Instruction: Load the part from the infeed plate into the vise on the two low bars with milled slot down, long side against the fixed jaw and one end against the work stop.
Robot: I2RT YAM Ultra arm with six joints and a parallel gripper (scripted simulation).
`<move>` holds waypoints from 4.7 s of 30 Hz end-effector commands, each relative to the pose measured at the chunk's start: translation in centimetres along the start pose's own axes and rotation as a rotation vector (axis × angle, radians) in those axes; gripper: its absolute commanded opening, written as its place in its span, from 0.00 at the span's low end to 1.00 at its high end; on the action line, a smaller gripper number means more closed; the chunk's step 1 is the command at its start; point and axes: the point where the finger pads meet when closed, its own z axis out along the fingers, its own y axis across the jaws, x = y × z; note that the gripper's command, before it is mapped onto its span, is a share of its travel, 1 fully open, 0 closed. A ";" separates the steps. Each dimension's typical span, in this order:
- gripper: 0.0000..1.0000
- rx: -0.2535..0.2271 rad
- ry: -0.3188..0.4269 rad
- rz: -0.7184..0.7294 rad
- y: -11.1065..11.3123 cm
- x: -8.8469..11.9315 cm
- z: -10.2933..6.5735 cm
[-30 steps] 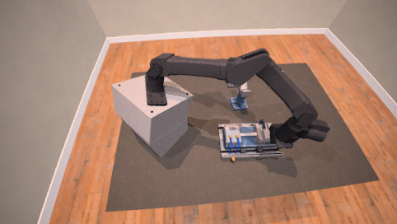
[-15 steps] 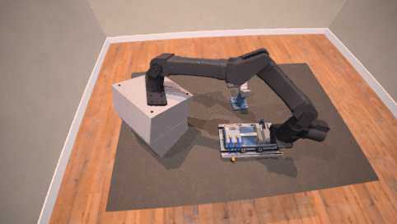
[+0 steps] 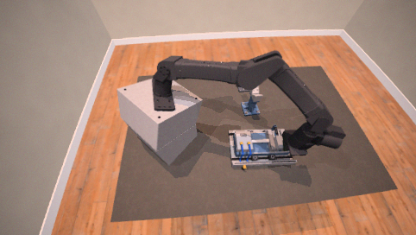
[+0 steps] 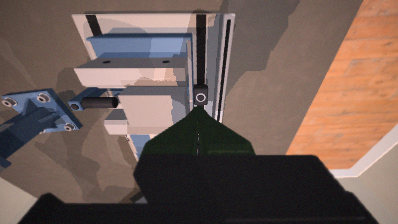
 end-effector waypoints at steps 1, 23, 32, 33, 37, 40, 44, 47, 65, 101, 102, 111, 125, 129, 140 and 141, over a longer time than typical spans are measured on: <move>0.00 0.009 -0.012 0.006 -0.4 -0.5 -0.7; 0.00 0.013 -0.021 0.003 -0.5 -0.3 -1.1; 0.00 0.012 -0.020 0.004 -0.5 -0.2 -1.1; 0.00 0.012 -0.020 0.004 -0.5 -0.2 -1.1; 0.00 0.012 -0.020 0.004 -0.5 -0.2 -1.1; 0.00 0.012 -0.020 0.004 -0.5 -0.2 -1.1; 0.00 0.012 -0.020 0.004 -0.5 -0.2 -1.1; 0.00 0.012 -0.020 0.004 -0.5 -0.2 -1.1; 0.00 0.015 -0.028 0.001 -0.7 -0.2 -1.4; 0.00 0.014 -0.024 0.004 -0.7 -0.1 -1.3; 0.00 0.014 -0.024 0.004 -0.7 -0.1 -1.3; 0.00 0.014 -0.024 0.004 -0.7 -0.1 -1.2; 0.00 0.009 -0.012 0.008 -0.8 0.2 0.1; 0.00 0.009 -0.012 0.008 -0.7 0.1 0.1; 0.00 0.013 -0.025 -0.003 -0.4 -0.5 0.2; 0.00 0.014 -0.025 -0.003 -0.4 -0.5 0.3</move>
